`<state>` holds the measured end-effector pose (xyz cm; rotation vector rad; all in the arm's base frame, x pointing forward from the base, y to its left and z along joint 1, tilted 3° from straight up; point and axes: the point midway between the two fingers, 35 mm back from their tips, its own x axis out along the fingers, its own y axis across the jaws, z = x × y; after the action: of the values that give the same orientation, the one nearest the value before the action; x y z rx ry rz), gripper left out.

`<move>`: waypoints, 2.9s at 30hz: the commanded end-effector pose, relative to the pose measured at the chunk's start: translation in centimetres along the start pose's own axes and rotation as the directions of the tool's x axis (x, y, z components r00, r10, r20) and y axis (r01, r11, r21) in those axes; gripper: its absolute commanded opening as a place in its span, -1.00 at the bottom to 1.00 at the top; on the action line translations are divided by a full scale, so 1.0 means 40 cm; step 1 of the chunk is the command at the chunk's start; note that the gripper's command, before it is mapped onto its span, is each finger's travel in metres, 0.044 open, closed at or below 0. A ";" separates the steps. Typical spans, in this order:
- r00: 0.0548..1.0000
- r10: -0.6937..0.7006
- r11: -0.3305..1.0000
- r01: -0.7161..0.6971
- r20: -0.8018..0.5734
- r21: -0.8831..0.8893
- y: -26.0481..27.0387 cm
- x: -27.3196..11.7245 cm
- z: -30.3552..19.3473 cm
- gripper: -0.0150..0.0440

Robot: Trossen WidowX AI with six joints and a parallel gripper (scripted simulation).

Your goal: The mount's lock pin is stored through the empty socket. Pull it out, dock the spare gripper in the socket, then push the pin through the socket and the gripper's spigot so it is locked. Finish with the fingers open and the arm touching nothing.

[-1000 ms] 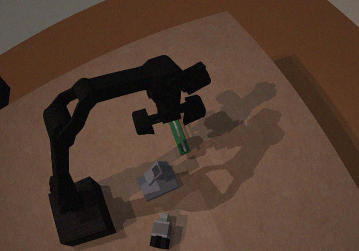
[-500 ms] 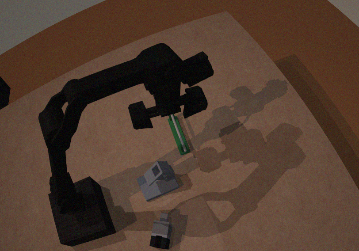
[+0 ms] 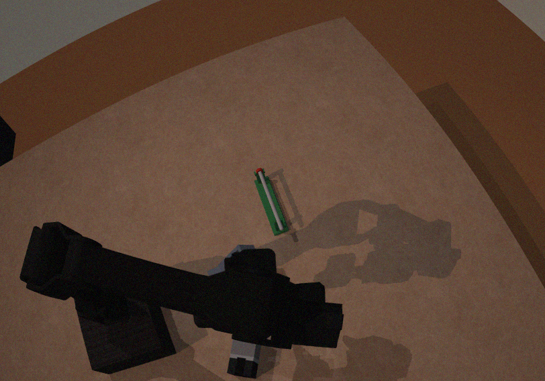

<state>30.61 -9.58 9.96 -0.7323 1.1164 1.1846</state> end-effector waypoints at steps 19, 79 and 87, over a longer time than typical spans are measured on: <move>0.977 -0.169 0.979 0.151 0.127 0.139 0.136 0.071 -0.257 1.00; 0.977 -0.169 0.979 0.151 0.127 0.139 0.117 0.259 -0.335 0.09; 0.977 -0.169 0.979 0.151 0.127 0.139 0.117 0.253 -0.333 -0.29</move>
<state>22.27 -16.94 -3.58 -0.6136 0.9903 0.9997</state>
